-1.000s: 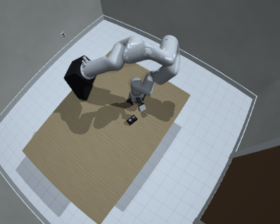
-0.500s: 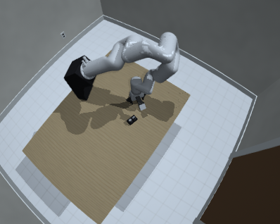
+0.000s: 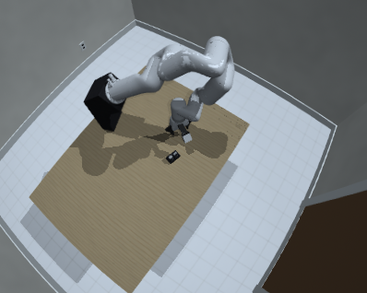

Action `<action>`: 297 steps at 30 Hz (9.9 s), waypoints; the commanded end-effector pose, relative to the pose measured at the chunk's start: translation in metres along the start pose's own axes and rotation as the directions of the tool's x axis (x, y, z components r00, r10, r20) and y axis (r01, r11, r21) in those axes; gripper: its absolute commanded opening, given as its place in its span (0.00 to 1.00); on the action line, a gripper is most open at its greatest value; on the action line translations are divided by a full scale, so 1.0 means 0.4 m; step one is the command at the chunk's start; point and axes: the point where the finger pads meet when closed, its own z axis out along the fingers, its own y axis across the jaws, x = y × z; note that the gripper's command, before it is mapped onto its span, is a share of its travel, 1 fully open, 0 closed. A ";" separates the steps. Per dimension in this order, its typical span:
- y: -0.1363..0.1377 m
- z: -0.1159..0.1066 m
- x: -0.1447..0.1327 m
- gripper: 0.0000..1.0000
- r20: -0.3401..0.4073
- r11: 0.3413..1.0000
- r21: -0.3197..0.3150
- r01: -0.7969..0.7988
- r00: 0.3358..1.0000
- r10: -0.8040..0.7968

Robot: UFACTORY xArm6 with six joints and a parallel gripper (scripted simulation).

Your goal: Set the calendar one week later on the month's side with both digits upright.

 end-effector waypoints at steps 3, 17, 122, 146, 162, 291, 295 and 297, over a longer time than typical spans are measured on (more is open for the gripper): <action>0.012 -0.001 0.022 1.00 -0.001 0.983 0.000 0.181 0.983 -0.181; 0.037 -0.001 0.066 1.00 -0.001 0.956 0.000 0.294 0.956 -0.294; 0.280 -0.001 0.491 1.00 0.000 -0.078 -0.001 0.997 -0.078 -0.997; 0.319 -0.001 0.559 1.00 0.001 -0.398 -0.001 0.917 -0.398 -0.917; 0.351 0.014 0.615 1.00 0.001 -0.476 0.000 0.879 -0.476 -0.879; 0.355 -0.001 0.614 1.00 0.001 -0.558 0.000 0.830 -0.558 -0.830; 0.360 -0.001 0.613 1.00 0.001 -0.641 0.000 0.767 -0.641 -0.767; 0.370 -0.001 0.611 1.00 0.001 -0.649 0.000 0.761 -0.649 -0.761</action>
